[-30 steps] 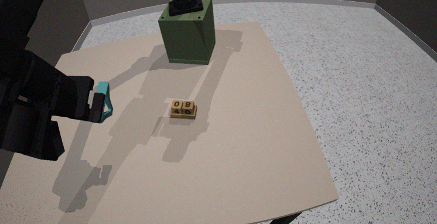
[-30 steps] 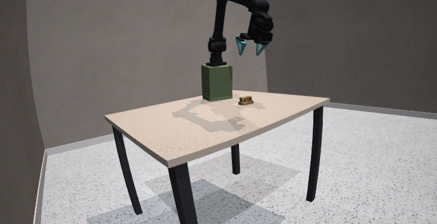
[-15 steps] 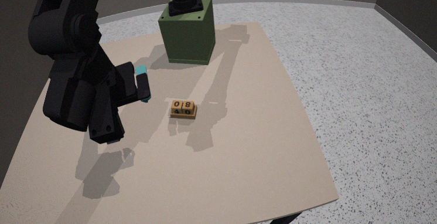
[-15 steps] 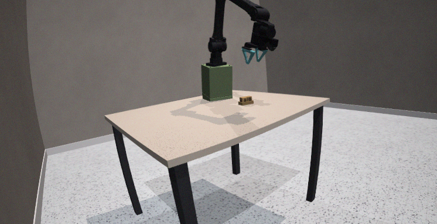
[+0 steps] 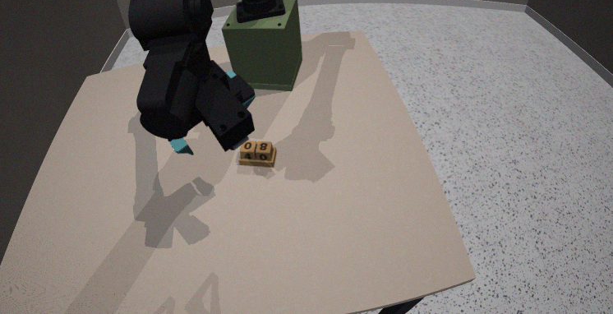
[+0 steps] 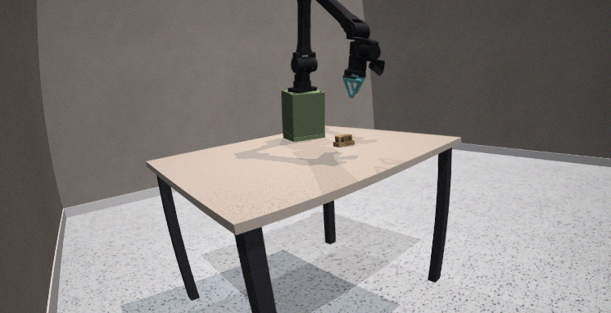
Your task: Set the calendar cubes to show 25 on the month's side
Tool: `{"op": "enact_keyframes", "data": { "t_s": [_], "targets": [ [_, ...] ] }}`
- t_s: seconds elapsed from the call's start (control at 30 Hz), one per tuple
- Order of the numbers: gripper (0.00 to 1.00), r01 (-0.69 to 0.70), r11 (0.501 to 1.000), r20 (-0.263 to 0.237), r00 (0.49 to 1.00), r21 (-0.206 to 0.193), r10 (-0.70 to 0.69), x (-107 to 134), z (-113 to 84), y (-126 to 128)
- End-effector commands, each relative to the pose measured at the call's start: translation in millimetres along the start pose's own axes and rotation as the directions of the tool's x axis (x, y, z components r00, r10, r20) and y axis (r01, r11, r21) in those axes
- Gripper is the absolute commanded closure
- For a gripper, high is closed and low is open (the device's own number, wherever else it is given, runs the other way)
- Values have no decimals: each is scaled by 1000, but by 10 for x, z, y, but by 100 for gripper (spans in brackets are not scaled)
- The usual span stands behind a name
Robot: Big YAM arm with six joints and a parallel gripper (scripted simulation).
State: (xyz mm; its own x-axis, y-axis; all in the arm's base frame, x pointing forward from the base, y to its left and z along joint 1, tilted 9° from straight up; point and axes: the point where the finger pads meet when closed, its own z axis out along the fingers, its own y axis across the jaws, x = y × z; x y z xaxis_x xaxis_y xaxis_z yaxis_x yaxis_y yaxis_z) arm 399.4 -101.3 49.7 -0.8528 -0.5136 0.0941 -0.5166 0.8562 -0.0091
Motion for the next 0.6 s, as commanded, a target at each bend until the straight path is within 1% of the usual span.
{"op": "enact_keyframes", "data": {
  "t_s": [0.0,0.07,0.1,0.2,0.23,0.27,0.3,0.33,0.43,0.5,0.53,0.57],
  "targets": [
    [0,169,984,65,983,62,-173,-52,-54,126],
    [0,207,976,70,975,73,-212,-35,-11,190],
    [0,253,963,76,963,87,-260,-11,44,271],
    [0,337,934,84,934,114,-347,40,144,419],
    [0,340,933,84,933,115,-350,42,148,425],
    [0,389,912,87,912,132,-402,77,208,514],
    [0,399,907,87,907,135,-412,85,221,533],
    [0,440,885,88,886,151,-456,118,274,611],
    [0,452,879,88,879,155,-468,128,289,633],
    [0,538,821,86,824,190,-560,211,406,806],
    [0,562,802,84,806,200,-586,237,441,857],
    [0,572,795,83,799,204,-596,248,454,877]
  ]
}}
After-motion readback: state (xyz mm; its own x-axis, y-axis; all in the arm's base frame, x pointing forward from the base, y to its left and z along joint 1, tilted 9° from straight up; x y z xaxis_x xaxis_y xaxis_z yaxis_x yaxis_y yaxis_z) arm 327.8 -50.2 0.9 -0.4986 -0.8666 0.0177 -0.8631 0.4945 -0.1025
